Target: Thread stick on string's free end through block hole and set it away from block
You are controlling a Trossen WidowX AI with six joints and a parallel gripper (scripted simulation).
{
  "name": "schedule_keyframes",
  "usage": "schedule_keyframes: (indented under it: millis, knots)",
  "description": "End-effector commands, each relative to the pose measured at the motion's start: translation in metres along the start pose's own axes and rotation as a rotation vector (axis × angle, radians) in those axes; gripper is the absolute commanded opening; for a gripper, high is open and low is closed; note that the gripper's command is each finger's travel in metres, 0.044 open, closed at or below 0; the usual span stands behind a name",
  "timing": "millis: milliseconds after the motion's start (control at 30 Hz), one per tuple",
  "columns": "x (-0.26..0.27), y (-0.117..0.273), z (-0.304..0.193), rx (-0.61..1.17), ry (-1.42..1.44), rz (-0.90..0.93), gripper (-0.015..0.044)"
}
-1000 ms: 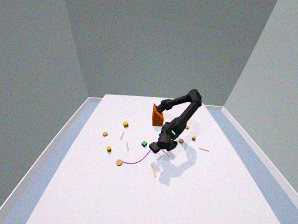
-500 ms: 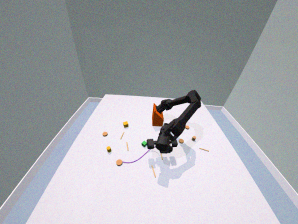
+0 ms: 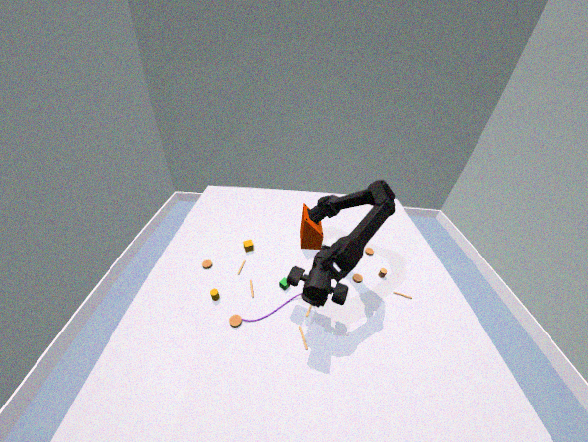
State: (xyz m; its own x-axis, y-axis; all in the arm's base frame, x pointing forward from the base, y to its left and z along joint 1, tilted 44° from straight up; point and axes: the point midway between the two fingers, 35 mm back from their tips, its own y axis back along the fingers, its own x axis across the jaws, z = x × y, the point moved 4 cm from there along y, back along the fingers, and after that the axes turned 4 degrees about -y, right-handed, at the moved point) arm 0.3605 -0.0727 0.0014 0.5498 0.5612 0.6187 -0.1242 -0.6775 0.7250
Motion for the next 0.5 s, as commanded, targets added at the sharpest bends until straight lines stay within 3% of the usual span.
schedule_keyframes:
  millis: [0, 467]
  knots:
    - [0.000, 0.003, 0.006, -0.011, -0.146, 0.000, 0.0000]
    - [-0.004, 0.003, 0.018, -0.011, -0.646, 0.004, 0.0000]
